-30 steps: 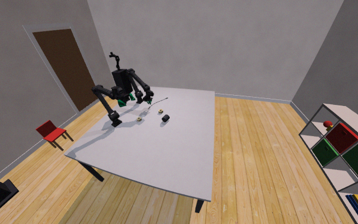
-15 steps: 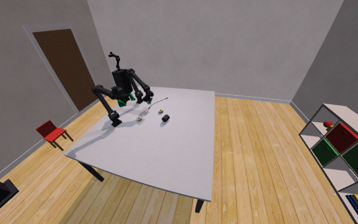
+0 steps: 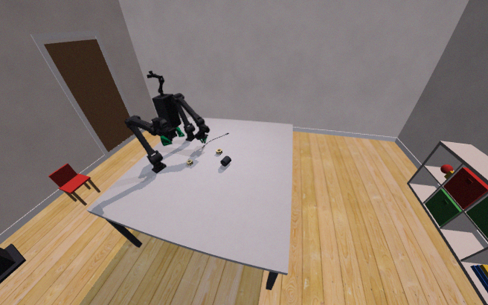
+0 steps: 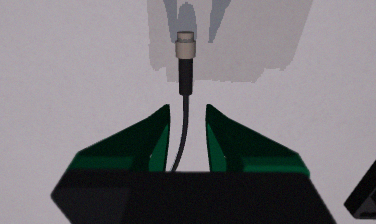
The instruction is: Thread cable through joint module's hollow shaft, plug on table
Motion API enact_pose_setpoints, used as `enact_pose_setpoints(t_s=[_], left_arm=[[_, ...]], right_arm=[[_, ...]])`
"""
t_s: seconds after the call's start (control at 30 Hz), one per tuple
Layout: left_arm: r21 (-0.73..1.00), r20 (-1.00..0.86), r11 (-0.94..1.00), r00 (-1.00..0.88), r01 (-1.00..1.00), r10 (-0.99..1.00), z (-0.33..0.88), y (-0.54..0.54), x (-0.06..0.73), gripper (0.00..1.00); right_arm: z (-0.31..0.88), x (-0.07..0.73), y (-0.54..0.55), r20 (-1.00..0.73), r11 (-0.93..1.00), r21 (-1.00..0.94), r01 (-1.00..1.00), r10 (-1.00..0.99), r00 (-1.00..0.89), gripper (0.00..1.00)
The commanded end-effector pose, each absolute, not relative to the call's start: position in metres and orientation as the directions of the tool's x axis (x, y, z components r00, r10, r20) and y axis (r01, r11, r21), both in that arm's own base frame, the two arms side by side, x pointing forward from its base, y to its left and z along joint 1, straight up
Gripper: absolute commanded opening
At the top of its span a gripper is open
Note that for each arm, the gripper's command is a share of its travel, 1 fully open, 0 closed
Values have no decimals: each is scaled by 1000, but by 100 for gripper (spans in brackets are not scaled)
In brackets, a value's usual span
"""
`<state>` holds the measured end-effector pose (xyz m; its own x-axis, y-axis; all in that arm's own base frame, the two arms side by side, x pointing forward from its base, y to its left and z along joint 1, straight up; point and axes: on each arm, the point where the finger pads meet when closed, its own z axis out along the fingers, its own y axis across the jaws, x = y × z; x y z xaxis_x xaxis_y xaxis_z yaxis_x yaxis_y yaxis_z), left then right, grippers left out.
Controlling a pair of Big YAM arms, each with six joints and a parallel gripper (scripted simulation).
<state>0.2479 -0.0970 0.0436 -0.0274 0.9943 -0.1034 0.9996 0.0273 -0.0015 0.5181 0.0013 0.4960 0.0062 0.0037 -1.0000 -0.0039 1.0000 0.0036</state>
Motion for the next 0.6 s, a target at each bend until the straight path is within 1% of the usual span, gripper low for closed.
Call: enact_pose_setpoints(t_s=[0.0, 0.57], left_arm=[[-10, -100, 27, -28, 1000, 995, 35, -100, 248, 27], [-15, -96, 27, -28, 1000, 995, 7, -101, 246, 27]], right_arm=[[545, 520, 5, -996, 1000, 10, -11, 11, 93, 100], [545, 520, 5, -996, 1000, 10, -11, 11, 93, 100]])
